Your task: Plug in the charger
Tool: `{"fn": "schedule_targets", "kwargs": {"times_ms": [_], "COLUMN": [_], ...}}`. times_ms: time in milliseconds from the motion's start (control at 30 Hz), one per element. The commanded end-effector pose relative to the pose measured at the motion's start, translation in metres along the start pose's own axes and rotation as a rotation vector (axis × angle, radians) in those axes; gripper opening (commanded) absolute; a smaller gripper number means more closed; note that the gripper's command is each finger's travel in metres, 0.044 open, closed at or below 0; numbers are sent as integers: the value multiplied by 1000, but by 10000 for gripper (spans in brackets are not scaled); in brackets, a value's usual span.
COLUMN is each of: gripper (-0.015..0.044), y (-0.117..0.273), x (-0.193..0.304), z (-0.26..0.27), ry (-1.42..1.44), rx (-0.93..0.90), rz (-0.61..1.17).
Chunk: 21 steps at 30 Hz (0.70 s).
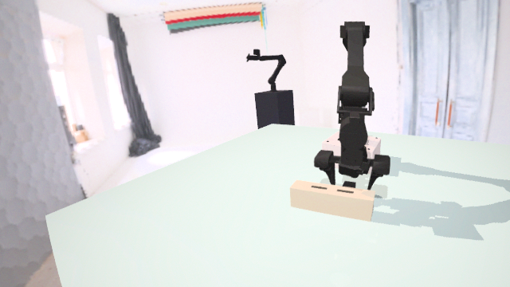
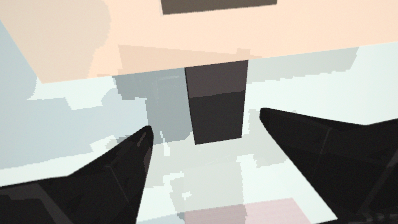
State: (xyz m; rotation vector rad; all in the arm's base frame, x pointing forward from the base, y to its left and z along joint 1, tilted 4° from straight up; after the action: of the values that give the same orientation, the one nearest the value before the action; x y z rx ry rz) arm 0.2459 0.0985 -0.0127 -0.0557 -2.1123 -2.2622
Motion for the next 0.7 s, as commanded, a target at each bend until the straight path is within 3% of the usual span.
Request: {"fn": "schedule_targets", "kwargs": {"times_ms": [0, 667], "gripper": [440, 440], "y": [-3, -4], "x": [9, 33], "z": [-3, -7], "ry": [-4, -4], "rx": [7, 7], "rz": [10, 11]}}
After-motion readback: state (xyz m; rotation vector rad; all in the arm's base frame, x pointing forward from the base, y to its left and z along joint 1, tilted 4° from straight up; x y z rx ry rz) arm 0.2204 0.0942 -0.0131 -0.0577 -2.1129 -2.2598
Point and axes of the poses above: the point midway between the two fingers, 35 mm back from their tips, its own y axis back along the fingers, its own z axis across the jaws, x = y × z, the point moved 1 cm from there along y, back along the fingers, and after that the axes turned 10 degrees about -y, right-handed, at the moved point
